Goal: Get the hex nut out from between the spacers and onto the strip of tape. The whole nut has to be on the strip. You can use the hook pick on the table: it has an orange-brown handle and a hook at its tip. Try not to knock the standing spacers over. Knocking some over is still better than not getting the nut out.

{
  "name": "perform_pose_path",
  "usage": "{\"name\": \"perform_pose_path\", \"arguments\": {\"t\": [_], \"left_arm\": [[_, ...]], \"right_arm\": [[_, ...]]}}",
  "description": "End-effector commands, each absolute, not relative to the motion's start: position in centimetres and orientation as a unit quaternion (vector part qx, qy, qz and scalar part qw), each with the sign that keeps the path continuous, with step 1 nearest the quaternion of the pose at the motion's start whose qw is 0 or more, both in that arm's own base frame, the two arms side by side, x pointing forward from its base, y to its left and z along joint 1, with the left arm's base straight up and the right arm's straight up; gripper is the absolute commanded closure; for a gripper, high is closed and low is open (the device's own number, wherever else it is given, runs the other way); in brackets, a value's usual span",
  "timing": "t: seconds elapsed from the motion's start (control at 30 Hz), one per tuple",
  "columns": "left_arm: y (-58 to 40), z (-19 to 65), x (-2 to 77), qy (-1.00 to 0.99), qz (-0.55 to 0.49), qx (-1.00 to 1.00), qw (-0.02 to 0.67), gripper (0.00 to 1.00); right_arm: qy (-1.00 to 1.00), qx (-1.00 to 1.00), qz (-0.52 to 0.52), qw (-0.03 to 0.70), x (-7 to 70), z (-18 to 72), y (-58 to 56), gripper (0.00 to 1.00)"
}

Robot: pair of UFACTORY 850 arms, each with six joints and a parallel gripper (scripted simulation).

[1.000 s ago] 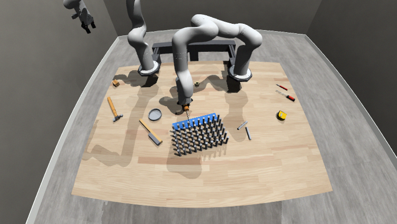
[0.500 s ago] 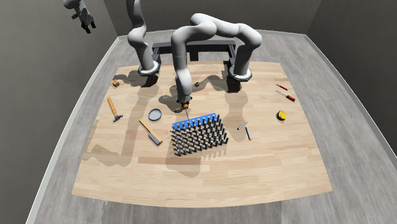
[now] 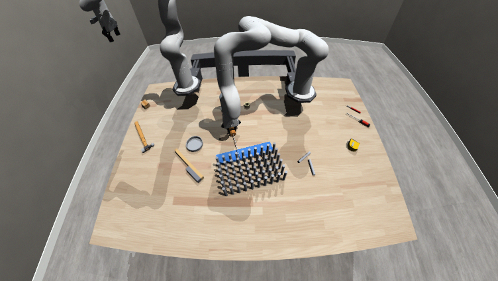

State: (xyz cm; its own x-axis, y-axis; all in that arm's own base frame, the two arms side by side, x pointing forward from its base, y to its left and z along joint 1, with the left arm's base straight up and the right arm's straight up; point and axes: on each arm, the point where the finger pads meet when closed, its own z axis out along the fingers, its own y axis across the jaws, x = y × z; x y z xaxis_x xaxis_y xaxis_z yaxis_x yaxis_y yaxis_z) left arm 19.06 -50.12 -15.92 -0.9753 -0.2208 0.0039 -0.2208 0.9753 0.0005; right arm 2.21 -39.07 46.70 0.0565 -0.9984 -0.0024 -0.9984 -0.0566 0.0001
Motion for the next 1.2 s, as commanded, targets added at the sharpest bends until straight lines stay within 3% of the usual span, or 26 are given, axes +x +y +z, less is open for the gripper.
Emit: {"name": "perform_pose_path", "arguments": {"t": [0.0,1.17], "left_arm": [[-50.2,-15.9,19.1,-0.994,0.001,0.111,0.002,1.0],[-50.2,-14.1,19.1,-0.994,0.001,0.111,0.002,1.0]], "right_arm": [[0.687,-0.727,0.0,0.0,2.2,46.8,-39.1,0.0],[0.687,-0.727,0.0,0.0,2.2,46.8,-39.1,0.0]]}}
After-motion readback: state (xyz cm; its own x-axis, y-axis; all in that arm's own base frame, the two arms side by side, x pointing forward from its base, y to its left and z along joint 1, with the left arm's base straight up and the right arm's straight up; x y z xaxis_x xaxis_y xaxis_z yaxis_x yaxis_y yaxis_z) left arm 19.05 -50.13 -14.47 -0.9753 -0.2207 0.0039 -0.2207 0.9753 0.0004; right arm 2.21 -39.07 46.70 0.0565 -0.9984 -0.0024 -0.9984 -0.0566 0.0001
